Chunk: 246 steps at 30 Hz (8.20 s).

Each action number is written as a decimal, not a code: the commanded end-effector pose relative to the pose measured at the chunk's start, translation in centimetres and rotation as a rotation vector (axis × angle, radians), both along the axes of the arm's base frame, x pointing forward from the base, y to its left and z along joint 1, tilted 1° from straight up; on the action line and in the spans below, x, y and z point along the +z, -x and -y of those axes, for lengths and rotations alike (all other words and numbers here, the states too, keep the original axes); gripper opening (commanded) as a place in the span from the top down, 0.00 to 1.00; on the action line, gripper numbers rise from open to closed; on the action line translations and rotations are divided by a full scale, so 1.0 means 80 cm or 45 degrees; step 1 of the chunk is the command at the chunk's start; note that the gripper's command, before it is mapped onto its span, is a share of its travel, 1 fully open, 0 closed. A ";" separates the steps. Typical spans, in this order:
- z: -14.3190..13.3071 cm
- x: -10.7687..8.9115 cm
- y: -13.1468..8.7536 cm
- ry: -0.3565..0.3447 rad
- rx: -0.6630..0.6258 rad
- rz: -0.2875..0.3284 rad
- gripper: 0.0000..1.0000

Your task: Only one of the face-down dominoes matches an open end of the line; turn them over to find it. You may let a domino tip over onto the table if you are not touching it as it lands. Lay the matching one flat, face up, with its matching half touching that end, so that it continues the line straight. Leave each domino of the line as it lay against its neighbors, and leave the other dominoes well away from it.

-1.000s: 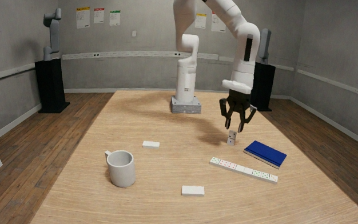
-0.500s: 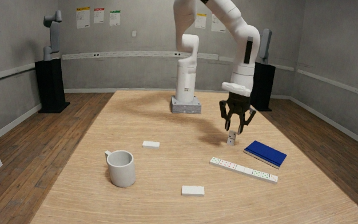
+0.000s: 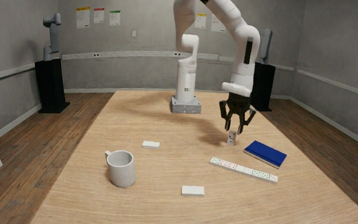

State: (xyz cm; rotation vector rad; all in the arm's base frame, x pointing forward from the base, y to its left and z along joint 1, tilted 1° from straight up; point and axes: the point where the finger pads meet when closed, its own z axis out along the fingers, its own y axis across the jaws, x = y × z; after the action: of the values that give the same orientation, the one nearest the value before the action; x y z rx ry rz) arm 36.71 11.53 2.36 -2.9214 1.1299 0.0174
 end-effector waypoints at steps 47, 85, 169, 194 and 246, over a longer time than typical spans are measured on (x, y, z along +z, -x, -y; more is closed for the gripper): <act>-0.001 -0.002 0.001 -0.005 -0.001 0.001 0.65; -0.003 -0.002 0.002 0.013 -0.001 0.020 0.65; -0.012 -0.002 0.013 0.145 -0.003 0.163 0.65; -0.034 -0.014 0.037 0.146 -0.003 0.162 0.65; -0.050 -0.047 0.055 0.146 -0.003 0.161 0.65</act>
State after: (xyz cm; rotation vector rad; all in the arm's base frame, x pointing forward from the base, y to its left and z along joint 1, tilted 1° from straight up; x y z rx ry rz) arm 32.54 15.65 -1.07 -2.9648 1.1507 -0.2401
